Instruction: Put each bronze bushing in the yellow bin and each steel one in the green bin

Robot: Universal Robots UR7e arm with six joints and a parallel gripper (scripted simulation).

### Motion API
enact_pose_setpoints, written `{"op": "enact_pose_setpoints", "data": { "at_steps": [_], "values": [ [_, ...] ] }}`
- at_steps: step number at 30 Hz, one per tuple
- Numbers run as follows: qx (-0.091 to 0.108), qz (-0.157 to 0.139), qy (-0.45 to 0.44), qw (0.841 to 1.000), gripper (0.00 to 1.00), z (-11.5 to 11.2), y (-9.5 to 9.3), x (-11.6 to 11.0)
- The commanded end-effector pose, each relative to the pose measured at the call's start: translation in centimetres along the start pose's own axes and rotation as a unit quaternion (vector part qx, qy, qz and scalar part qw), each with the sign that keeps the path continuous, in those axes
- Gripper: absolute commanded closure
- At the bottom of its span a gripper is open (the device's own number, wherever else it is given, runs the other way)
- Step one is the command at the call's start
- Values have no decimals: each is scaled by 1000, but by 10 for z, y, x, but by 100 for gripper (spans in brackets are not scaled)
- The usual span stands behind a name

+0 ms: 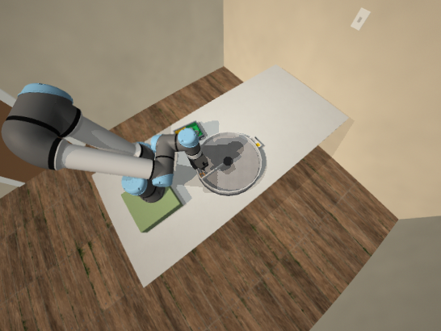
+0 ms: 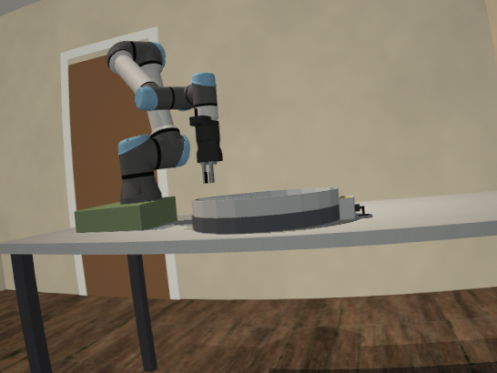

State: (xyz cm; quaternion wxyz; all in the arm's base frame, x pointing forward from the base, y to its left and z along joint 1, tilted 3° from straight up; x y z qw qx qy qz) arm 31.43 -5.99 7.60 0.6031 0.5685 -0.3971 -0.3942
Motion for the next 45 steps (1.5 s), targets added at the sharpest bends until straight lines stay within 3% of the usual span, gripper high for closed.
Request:
{"op": "enact_pose_setpoints", "data": {
  "at_steps": [1,23,45],
  "values": [
    [0,0,0,1000,60,0,-3,0],
    [0,1,0,1000,60,0,-44,1],
    [0,1,0,1000,60,0,-53,1]
  ]
}}
Point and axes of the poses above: the point where the finger pads meet when closed, its own y axis back along the fingers, its own z axis across the jaws, x = y × z, the point moved 2 cm from there along y, back along the fingers, and after that the axes turned 15 degrees about y, right-handed, at the moved point
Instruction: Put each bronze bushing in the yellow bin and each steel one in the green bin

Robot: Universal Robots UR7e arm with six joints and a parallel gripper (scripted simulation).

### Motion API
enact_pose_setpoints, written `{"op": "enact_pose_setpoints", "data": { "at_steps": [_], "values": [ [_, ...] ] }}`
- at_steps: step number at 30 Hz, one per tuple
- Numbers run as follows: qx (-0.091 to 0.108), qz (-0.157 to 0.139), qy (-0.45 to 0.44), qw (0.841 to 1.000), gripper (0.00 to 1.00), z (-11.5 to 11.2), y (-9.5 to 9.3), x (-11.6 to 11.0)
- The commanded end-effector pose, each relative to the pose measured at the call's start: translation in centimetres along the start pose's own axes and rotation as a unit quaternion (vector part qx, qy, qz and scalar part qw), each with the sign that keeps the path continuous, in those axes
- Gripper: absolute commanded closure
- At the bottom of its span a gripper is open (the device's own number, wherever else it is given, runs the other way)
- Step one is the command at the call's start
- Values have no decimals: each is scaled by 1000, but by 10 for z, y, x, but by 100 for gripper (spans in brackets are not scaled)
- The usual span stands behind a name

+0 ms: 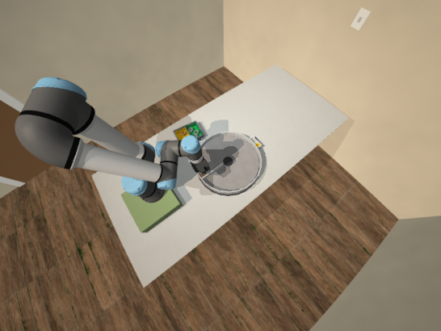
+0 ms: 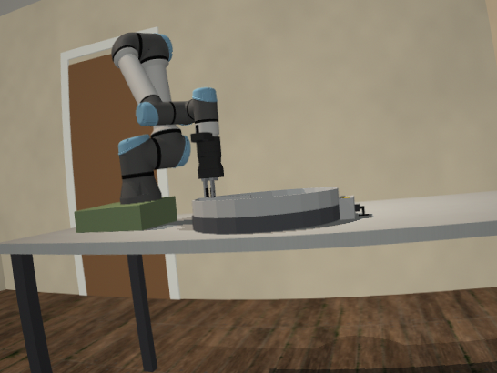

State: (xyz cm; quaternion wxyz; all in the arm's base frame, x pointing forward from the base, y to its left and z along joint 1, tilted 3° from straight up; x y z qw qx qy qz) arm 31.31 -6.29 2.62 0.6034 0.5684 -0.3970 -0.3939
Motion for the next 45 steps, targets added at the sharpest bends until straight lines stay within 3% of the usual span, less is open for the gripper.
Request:
{"op": "enact_pose_setpoints", "data": {
  "at_steps": [1,31,32,45],
  "values": [
    [0,0,0,1000,60,0,-4,0],
    [0,1,0,1000,60,0,-21,0],
    [0,0,0,1000,100,0,-21,0],
    [1,1,0,1000,100,-1,-20,0]
  ]
}}
Point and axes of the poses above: the point where the finger pads meet when closed, its own y axis back along the fingers, its own z axis across the jaws, x = y × z, the point moved 2 cm from there along y, back along the fingers, and after that the axes turned 15 degrees about y, right-handed, at the moved point
